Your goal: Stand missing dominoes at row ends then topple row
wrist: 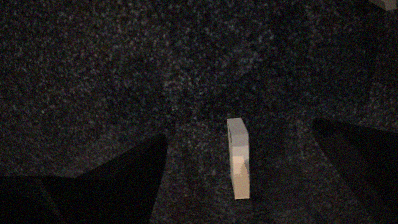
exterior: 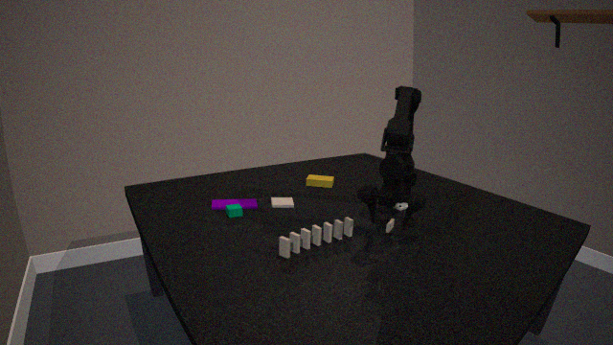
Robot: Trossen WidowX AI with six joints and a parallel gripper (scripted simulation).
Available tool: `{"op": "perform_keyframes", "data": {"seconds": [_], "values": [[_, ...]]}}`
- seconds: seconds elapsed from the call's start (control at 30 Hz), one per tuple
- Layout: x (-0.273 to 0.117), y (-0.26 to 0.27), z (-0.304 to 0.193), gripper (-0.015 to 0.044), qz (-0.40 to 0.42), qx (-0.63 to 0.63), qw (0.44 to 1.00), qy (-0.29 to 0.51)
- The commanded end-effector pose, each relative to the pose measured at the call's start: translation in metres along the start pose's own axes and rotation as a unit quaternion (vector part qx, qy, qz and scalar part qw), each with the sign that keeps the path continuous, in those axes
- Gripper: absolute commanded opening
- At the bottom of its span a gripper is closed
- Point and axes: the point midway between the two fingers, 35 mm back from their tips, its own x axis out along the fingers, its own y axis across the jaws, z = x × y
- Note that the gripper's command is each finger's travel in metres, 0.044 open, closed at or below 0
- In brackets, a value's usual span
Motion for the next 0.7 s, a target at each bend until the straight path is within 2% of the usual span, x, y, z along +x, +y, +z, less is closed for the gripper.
{"op": "perform_keyframes", "data": {"seconds": [0.0, 0.3, 0.67], "values": [[0.0107, 0.0002, -0.0042, 0.0440, 0.001, 0.000, 1.000, 0.009], [0.0148, 0.0001, -0.0044, 0.0440, 0.001, 0.000, 1.000, 0.009], [0.0148, 0.0001, -0.0044, 0.0151, 0.001, 0.000, 1.000, 0.009]]}}
